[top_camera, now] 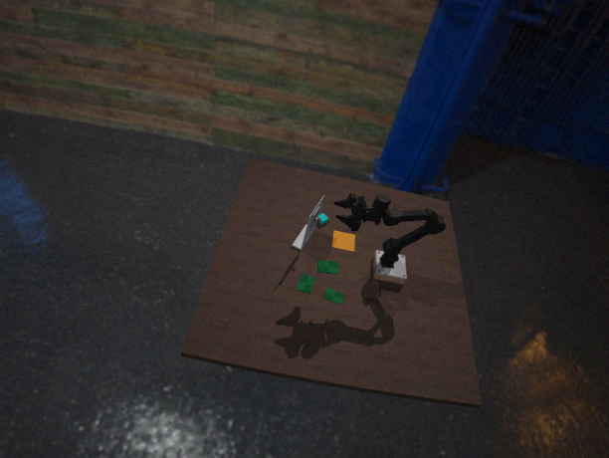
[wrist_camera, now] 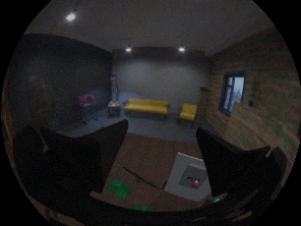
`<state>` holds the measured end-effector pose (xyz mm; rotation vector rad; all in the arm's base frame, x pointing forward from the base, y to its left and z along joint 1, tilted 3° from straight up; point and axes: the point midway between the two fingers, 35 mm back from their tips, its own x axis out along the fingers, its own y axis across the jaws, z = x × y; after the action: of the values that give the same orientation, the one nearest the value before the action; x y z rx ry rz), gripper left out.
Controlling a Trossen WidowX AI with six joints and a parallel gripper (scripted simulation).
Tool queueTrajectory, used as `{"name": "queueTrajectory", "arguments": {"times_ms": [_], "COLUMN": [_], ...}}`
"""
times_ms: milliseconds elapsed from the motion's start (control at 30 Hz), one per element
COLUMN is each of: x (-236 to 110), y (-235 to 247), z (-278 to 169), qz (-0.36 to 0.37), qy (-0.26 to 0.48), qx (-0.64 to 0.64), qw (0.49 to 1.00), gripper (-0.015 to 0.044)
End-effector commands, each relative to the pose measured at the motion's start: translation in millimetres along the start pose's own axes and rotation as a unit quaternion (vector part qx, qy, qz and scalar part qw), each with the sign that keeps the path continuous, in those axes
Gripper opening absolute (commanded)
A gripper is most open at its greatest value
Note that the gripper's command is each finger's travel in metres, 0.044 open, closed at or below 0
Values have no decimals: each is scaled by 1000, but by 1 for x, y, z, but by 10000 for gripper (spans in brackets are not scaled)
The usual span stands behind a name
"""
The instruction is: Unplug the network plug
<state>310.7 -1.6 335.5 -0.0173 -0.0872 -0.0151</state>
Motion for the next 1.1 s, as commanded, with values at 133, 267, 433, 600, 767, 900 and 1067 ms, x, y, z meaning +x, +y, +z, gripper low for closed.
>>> {"name": "queueTrajectory", "arguments": {"times_ms": [133,267,433,600,767,900,1067], "x": [9,15,19,18,12,4,-10], "y": [-4,-8,-13,-17,-21,-25,-31], "z": [-17,-36,-61,-86,-109,-127,-147], "qz": [-28,-59,-96,-130,-161,-182,-204], "qy": [2,10,25,47,76,102,140], "qx": [-60,-128,-212,-294,-372,-432,-502], "qw": [998,990,972,946,911,877,829], "gripper": [269,164,156,156,156,156,156]}}
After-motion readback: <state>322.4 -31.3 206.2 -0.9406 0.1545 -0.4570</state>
